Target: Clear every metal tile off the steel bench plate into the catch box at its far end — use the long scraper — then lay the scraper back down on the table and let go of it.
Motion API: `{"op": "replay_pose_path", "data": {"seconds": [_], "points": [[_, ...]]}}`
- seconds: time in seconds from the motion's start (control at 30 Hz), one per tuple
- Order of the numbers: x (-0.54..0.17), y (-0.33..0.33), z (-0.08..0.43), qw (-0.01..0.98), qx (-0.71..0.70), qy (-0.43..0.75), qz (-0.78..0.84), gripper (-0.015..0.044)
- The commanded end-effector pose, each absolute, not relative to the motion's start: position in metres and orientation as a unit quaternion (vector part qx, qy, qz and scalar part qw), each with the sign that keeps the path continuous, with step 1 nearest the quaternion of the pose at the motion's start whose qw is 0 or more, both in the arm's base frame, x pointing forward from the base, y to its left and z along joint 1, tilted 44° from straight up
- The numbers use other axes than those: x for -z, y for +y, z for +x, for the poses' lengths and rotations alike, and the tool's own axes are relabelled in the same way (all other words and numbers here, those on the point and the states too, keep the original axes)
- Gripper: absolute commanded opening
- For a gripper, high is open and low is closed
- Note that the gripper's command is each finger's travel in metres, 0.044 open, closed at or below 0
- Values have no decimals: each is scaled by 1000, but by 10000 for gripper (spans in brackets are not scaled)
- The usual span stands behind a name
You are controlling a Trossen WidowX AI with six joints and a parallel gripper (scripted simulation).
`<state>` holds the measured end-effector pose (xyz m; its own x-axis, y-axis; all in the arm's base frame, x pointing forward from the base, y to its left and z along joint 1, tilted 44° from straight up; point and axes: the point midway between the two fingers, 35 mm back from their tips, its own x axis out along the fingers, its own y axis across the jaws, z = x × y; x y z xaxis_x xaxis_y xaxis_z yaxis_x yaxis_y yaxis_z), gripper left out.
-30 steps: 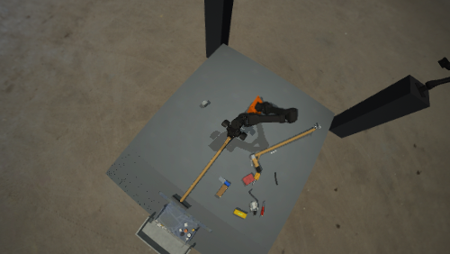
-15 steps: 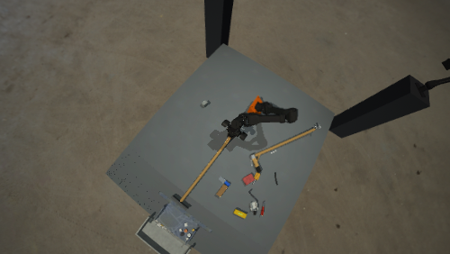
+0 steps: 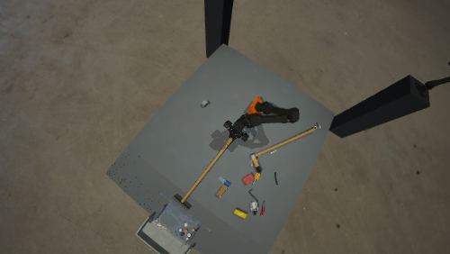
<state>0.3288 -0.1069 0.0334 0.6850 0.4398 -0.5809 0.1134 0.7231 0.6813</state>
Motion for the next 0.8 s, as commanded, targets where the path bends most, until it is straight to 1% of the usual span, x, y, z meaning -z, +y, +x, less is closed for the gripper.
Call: {"op": "replay_pose_path", "data": {"seconds": [0.0,0.77], "points": [[-41,-103,330,848,-102,380,356,0],[-61,-81,329,848,-107,379,354,0]]}}
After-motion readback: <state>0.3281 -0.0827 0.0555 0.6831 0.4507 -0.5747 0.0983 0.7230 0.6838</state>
